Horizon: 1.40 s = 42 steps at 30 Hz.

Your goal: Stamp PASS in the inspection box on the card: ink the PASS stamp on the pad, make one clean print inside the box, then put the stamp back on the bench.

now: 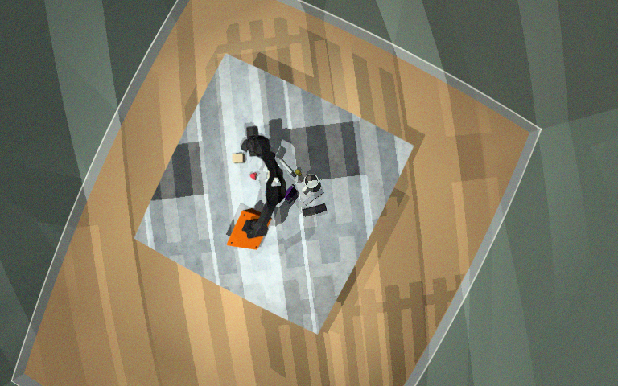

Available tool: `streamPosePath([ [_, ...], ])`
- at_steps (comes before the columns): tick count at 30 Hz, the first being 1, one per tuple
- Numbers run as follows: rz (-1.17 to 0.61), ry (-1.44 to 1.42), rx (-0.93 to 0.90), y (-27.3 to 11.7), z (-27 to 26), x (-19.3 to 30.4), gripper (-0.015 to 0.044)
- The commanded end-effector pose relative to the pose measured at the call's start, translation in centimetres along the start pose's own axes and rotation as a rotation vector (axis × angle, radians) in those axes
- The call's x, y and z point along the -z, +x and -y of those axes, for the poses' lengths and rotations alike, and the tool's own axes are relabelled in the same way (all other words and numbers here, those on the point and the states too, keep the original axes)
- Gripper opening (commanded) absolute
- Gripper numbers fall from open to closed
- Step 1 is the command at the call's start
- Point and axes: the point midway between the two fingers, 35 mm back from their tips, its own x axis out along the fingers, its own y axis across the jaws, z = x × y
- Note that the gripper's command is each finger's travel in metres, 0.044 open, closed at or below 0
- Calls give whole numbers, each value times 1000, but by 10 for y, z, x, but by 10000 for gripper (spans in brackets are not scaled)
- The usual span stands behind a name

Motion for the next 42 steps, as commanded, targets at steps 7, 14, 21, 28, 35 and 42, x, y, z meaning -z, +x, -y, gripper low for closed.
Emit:
streamPosePath([
  [7,3,6,-8,-8,-1,-1,0],
  [14,3,6,-9,-11,-1,-1,0],
  [21,3,6,-9,-15,-1,-1,0],
  [28,3,6,-10,-18,-1,-1,0],
  [35,3,6,-10,-22,-1,-1,0],
  [42,3,6,-10,-25,-1,-1,0],
])
